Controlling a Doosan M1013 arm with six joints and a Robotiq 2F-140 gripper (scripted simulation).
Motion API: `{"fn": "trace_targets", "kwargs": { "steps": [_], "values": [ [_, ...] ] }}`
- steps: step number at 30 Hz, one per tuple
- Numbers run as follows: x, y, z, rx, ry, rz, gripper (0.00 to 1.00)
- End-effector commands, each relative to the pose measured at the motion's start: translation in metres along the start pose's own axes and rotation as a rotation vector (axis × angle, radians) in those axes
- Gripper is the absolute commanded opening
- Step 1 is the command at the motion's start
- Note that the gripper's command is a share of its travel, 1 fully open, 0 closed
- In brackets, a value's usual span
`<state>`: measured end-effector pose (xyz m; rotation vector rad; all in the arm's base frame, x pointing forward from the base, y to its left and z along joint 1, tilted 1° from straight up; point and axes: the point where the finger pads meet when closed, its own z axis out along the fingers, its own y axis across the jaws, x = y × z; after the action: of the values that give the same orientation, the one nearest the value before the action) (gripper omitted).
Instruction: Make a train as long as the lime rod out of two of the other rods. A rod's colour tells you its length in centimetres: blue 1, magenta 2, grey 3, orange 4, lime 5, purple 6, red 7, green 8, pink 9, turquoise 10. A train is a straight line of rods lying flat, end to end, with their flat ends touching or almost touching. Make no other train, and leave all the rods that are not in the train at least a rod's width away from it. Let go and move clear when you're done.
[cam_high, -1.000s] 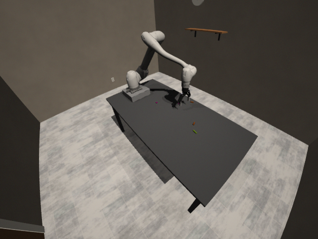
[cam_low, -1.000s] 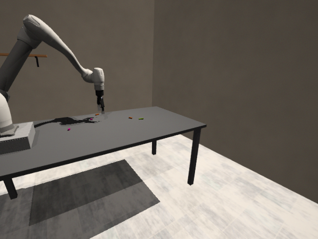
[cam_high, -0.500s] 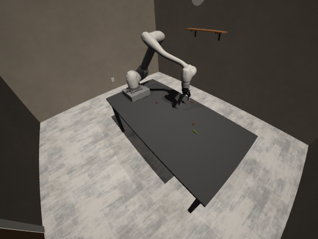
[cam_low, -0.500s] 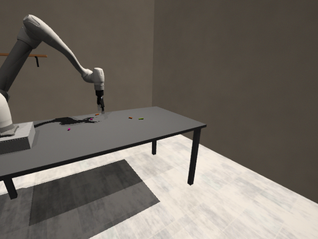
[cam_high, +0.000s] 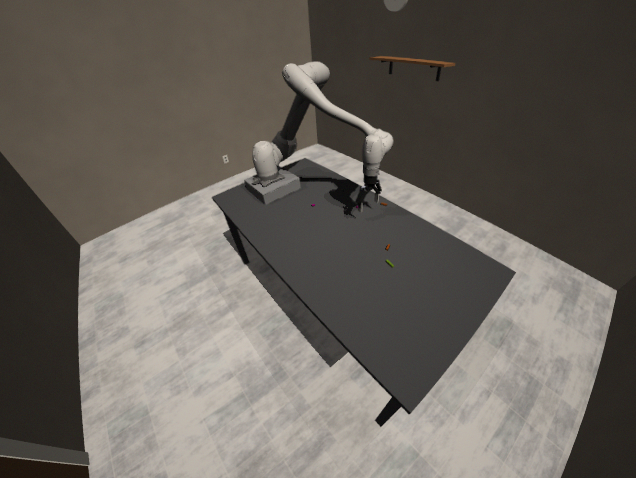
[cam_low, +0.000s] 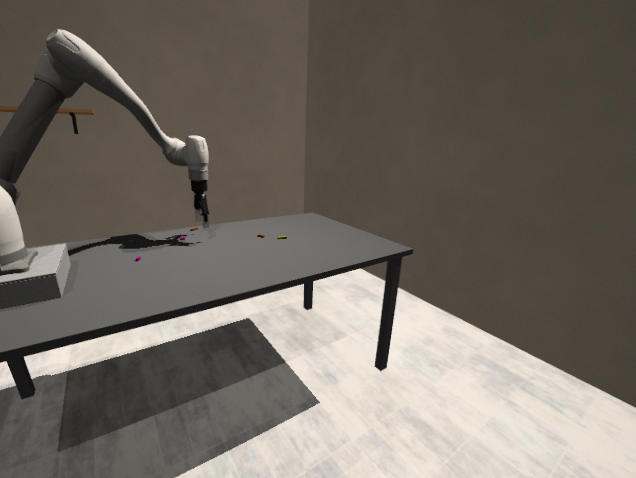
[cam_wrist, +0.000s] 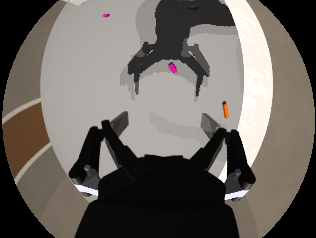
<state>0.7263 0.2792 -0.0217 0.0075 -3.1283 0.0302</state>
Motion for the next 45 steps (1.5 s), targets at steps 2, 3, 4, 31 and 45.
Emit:
{"fn": "trace_targets", "kwargs": {
  "steps": [2, 3, 4, 31, 45],
  "values": [
    [0.000, 0.000, 0.000, 0.000, 0.000, 0.004, 1.00],
    [0.000, 0.001, 0.000, 0.000, 0.000, 0.013, 1.00],
    [0.000, 0.002, 0.000, 0.000, 0.000, 0.030, 1.00],
    [-0.001, 0.053, 0.000, 0.000, 0.000, 1.056, 1.00],
    [0.000, 0.078, 0.000, 0.000, 0.000, 1.538, 1.00]
  ]
}}
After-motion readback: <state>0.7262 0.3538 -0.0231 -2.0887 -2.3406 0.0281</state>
